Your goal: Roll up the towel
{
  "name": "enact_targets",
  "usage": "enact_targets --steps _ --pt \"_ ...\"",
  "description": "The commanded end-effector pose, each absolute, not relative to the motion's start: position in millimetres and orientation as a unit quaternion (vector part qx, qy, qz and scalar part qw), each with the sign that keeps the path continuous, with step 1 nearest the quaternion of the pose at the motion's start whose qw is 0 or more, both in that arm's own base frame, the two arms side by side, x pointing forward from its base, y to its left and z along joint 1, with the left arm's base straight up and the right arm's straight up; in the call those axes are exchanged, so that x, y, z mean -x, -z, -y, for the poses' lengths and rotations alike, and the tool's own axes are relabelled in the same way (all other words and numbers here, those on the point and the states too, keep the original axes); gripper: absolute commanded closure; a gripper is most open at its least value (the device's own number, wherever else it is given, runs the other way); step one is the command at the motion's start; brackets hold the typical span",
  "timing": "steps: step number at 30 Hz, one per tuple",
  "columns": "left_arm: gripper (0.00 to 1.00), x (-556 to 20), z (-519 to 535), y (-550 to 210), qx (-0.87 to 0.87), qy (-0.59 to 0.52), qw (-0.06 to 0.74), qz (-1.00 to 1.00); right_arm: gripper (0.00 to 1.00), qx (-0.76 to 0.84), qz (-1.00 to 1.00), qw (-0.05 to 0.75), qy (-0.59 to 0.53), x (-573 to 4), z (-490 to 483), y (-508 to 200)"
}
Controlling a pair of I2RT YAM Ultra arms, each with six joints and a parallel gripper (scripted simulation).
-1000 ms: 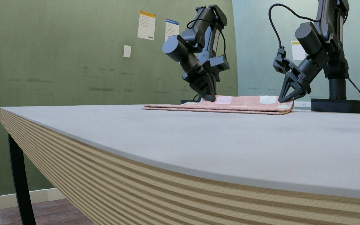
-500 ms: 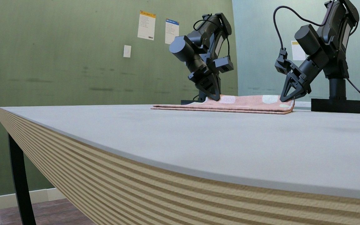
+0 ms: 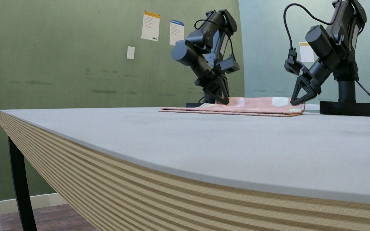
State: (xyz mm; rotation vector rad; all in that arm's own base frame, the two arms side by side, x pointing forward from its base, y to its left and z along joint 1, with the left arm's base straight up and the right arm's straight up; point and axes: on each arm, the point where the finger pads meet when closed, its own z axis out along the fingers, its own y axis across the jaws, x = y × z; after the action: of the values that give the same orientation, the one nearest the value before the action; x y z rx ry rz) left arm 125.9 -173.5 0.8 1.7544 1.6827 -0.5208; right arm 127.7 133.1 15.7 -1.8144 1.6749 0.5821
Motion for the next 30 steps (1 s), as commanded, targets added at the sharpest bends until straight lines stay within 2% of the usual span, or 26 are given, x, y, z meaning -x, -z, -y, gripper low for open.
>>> enact_targets --steps 1,13,28,30 --pt "0.91 -124.5 168.4 -8.7 -0.653 0.24 0.282 -0.661 0.94 0.667 -0.647 0.276 -0.246 -133.2 -128.4 -28.1" --pt "0.91 -138.2 168.4 -30.8 -0.577 0.372 0.203 -0.698 0.94 0.593 -0.685 0.195 -0.376 -146.9 -129.0 -50.1" --pt "0.91 -179.4 168.3 -35.0 -0.399 0.579 0.047 -0.709 0.94 0.414 -0.7 0.034 -0.58 -188.1 -130.7 -53.8" --pt "0.91 -179.4 168.3 -35.0 -0.399 0.579 0.047 -0.709 0.94 0.414 -0.7 0.034 -0.58 -188.1 -130.7 -53.8"
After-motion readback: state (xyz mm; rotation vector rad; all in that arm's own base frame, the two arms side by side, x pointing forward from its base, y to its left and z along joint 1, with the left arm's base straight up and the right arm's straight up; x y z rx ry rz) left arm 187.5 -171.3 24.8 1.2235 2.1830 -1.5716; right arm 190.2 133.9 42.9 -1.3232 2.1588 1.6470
